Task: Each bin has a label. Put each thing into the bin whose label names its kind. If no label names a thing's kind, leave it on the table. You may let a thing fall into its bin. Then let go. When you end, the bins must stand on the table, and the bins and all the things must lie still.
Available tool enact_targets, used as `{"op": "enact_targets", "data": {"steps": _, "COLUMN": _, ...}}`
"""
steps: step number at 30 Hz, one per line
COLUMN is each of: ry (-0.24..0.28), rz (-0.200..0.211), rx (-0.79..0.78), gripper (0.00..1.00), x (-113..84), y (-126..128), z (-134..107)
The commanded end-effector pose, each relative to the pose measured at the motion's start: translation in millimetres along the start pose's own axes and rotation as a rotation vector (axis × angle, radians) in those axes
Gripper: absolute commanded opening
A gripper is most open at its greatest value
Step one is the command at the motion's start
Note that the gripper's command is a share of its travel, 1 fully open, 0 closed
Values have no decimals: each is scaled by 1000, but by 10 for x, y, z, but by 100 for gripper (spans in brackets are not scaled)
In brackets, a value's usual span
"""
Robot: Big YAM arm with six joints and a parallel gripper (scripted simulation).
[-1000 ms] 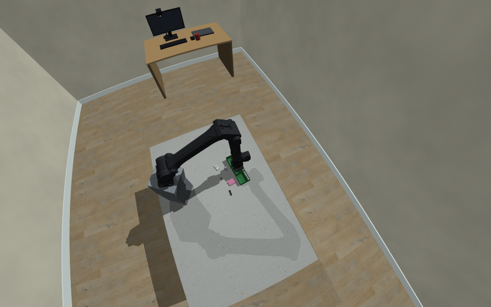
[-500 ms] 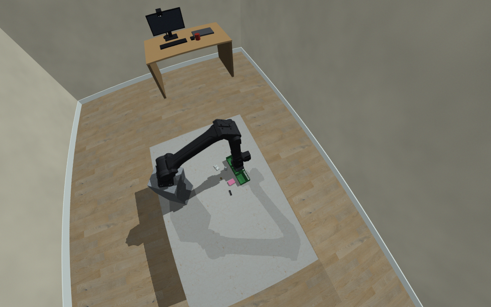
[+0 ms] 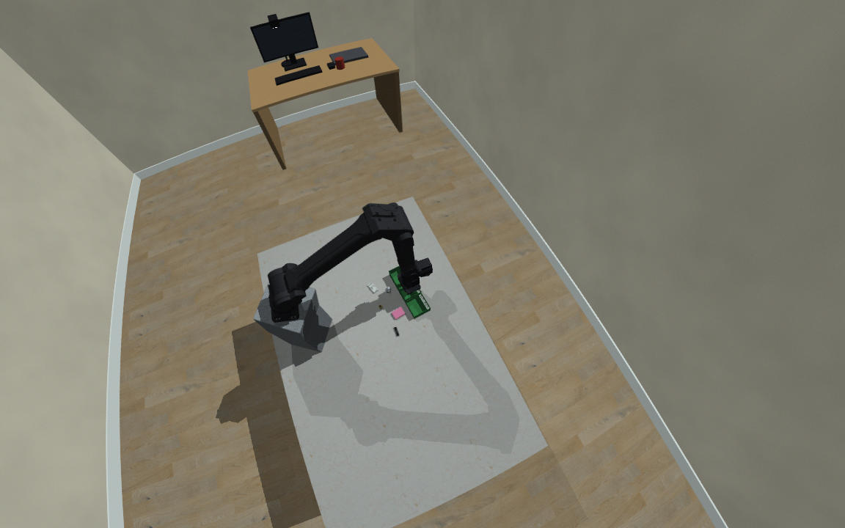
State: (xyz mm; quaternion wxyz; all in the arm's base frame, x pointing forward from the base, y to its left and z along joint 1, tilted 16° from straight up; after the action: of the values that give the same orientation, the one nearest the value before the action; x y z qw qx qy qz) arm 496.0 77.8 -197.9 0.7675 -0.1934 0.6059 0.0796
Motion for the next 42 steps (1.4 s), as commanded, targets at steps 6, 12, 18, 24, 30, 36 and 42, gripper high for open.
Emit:
{"op": "enact_targets", "data": {"steps": 6, "ry": -16, "rz": 0, "rx": 3, "gripper": 8, "x": -239, "y": 19, "z": 86}}
{"op": "enact_targets", "data": {"steps": 12, "ry": -16, "rz": 1, "rx": 0, "gripper": 8, "x": -295, "y": 35, "z": 89}}
{"op": "enact_targets", "data": {"steps": 18, "ry": -16, "rz": -1, "rx": 0, "gripper": 8, "x": -533, "y": 34, "z": 82}}
{"op": "enact_targets", "data": {"steps": 24, "ry": -16, "rz": 0, "rx": 0, "gripper": 8, "x": -570, "y": 46, "z": 108}}
{"op": "enact_targets", "data": {"steps": 30, "ry": 10, "rz": 4, "rx": 0, "gripper": 8, "x": -453, "y": 74, "z": -19}}
{"op": "enact_targets", "data": {"steps": 36, "ry": 2, "rz": 3, "rx": -3, "gripper": 8, "x": -448, "y": 98, "z": -18}}
{"op": "enact_targets", "data": {"steps": 42, "ry": -2, "rz": 2, "rx": -2, "gripper": 8, "x": -442, "y": 106, "z": -28}}
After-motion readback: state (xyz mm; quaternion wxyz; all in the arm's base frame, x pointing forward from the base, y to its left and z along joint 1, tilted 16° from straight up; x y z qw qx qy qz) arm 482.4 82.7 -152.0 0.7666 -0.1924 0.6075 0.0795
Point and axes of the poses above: the point where the finger pads meet when closed, its own x axis out along the fingers, its own y axis across the jaws, z = x × y, the point moved 6 cm from there along -x, back along the fingers, and after that the axes turned 7 degrees about -x, right-handed, at the moved point
